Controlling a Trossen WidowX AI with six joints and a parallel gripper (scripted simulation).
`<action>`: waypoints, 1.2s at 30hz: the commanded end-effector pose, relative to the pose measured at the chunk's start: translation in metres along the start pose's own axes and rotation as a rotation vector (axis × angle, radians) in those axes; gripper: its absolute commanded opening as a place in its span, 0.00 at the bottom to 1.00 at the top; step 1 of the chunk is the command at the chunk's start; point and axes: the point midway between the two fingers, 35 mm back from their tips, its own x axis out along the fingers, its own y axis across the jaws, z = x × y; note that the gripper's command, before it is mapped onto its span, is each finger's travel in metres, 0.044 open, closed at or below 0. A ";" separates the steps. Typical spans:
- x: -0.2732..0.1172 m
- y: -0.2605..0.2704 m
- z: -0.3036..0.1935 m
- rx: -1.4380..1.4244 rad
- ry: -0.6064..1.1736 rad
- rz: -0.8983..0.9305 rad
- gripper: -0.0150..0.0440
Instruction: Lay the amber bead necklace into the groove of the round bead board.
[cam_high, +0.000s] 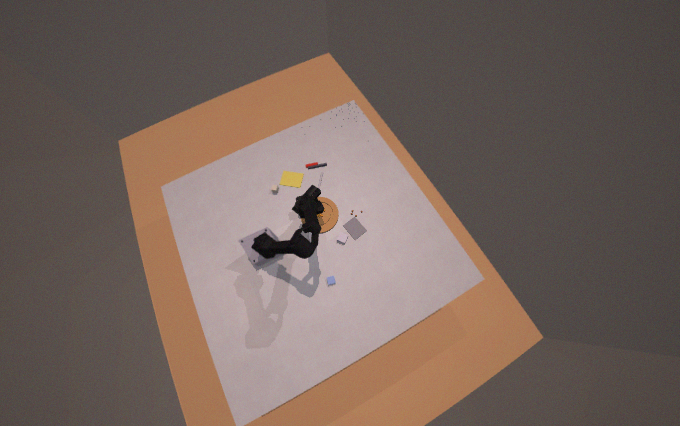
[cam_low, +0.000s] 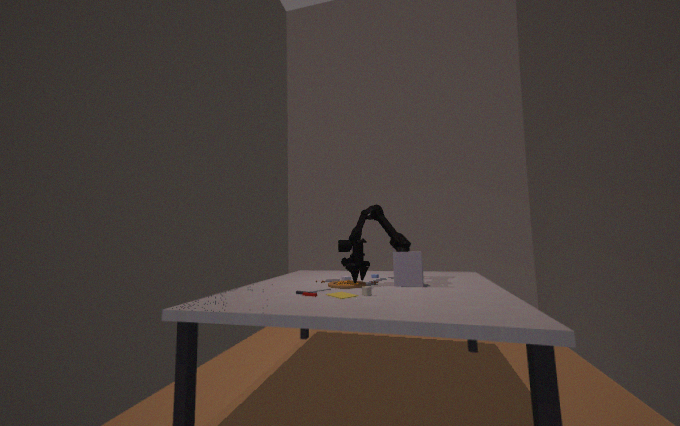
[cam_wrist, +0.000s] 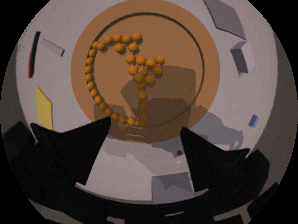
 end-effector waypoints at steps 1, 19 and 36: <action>-0.001 0.000 0.000 0.005 0.002 0.002 1.00; -0.001 0.000 0.000 0.005 0.002 0.002 1.00; -0.022 0.006 0.011 -0.021 0.001 0.003 0.46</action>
